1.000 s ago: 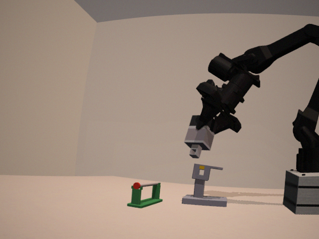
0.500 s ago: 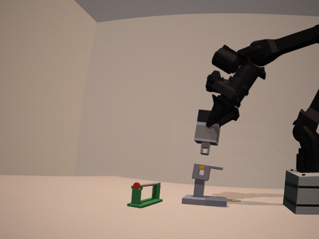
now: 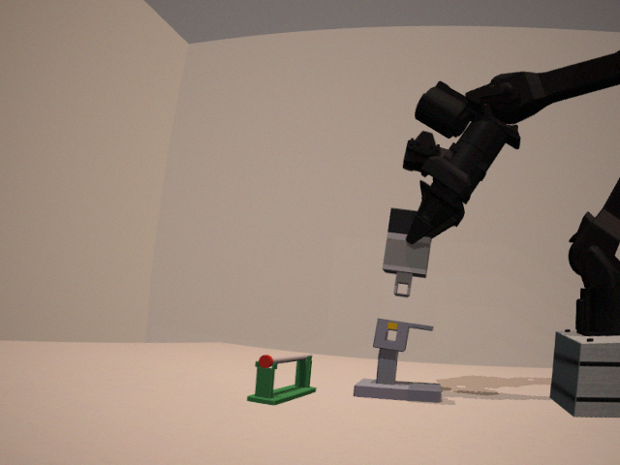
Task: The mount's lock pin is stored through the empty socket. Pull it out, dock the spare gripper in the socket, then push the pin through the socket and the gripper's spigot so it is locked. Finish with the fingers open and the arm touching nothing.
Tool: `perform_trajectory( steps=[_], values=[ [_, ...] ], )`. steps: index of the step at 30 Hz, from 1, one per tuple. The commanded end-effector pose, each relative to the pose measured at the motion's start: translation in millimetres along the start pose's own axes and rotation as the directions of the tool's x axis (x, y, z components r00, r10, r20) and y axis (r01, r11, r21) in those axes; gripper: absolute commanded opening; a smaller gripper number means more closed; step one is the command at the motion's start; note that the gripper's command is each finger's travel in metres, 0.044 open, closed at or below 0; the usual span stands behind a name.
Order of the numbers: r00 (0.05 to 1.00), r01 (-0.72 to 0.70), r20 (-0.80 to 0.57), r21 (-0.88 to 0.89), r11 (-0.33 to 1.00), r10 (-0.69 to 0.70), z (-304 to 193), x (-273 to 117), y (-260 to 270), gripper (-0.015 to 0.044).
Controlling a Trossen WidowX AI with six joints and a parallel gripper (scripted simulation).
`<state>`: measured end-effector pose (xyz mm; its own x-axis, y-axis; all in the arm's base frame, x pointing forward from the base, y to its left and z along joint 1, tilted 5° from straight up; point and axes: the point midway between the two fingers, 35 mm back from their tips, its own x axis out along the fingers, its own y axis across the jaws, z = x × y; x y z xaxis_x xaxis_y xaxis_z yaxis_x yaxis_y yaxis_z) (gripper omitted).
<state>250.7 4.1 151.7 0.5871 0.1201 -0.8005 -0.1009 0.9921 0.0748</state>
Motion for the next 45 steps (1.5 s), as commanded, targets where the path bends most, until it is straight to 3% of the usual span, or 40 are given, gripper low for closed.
perform_trajectory(
  steps=[1, 45],
  values=[
    [1.000, 0.005, 0.016, -0.014, 1.000, -0.005, 2.9, 2.5, -0.7, 0.0000],
    [1.000, 0.004, 0.012, -0.012, 1.000, -0.004, -26.3, 57.9, -1.1, 0.0000]
  ],
)
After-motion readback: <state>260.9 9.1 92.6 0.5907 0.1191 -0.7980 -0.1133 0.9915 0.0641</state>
